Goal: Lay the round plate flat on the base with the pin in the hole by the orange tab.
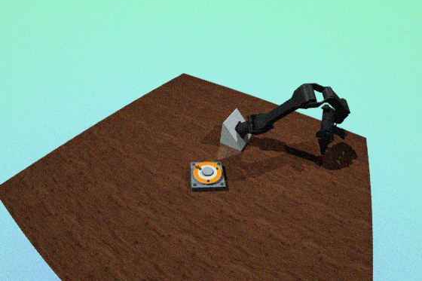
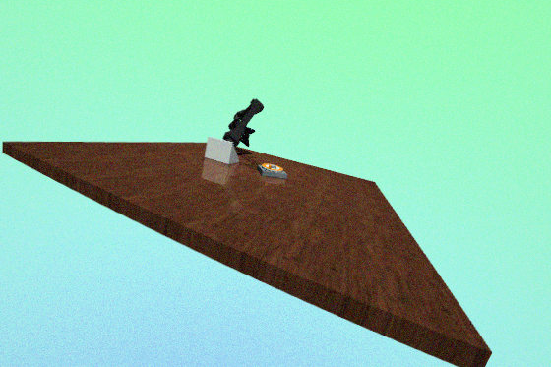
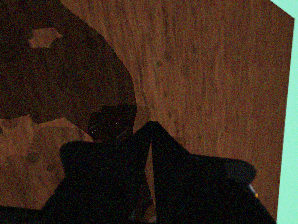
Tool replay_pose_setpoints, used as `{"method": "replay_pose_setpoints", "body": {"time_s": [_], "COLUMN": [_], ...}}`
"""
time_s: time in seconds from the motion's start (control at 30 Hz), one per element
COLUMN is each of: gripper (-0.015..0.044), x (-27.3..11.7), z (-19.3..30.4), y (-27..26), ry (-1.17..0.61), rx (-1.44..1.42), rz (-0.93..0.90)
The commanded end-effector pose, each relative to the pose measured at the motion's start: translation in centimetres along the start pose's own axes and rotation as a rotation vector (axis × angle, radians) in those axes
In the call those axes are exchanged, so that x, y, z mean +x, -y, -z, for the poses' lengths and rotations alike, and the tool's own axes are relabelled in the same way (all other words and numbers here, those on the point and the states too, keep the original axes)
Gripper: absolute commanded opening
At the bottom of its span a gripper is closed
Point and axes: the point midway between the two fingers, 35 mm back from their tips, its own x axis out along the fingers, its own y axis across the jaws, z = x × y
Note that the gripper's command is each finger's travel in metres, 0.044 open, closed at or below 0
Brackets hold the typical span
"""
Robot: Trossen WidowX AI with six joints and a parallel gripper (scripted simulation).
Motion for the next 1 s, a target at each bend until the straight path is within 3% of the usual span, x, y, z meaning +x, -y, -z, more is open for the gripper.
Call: {"method": "replay_pose_setpoints", "body": {"time_s": [0.0,0.5,0.97], "gripper": [0.0000,0.0000,0.0000], "x": [2.5,8.9,13.1], "z": [-1.1,-0.8,4.1], "y": [3.3,13.7,22.6], "ry": [-0.091,-0.378,-0.772], "rx": [0.003,0.114,0.167], "rz": [0.103,0.410,0.511]}}
